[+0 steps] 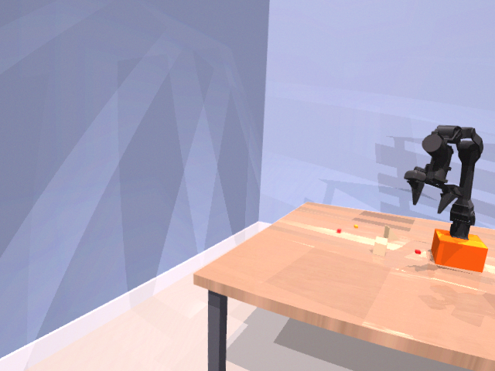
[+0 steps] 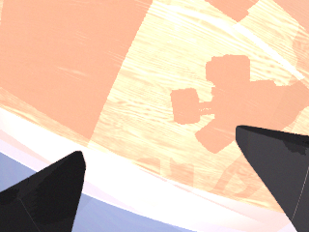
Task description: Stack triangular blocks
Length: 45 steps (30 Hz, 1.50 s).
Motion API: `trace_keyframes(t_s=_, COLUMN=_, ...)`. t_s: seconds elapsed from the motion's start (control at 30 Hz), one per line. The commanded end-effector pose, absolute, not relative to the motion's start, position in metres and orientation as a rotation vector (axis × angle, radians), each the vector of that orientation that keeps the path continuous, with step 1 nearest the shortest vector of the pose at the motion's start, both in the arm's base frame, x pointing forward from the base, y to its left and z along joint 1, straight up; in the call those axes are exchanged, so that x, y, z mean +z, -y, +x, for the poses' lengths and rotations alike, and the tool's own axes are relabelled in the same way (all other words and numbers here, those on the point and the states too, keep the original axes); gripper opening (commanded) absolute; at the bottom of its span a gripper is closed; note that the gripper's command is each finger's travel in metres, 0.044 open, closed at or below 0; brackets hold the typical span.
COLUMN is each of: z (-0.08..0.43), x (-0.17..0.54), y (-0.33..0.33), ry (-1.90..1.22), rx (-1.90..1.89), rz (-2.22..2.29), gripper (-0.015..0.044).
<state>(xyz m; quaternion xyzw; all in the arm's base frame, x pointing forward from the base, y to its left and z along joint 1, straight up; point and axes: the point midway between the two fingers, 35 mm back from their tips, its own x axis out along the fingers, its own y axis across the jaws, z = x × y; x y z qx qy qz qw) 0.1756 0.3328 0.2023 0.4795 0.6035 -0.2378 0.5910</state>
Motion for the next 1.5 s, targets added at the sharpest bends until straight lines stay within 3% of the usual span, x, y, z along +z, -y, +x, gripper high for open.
trace_keyframes(t_s=0.0, z=0.222, x=0.166, y=-0.295, ry=-1.478, rx=-0.271, rz=0.724, gripper=0.044)
trace_keyframes(t_s=0.8, z=0.286, x=0.113, y=-0.204, ry=-1.492, rx=0.339, rz=0.072, gripper=0.044)
trace_keyframes(t_s=1.47, z=0.307, x=0.072, y=-0.118, ry=-1.3, rx=0.879, rz=-0.405, gripper=0.044)
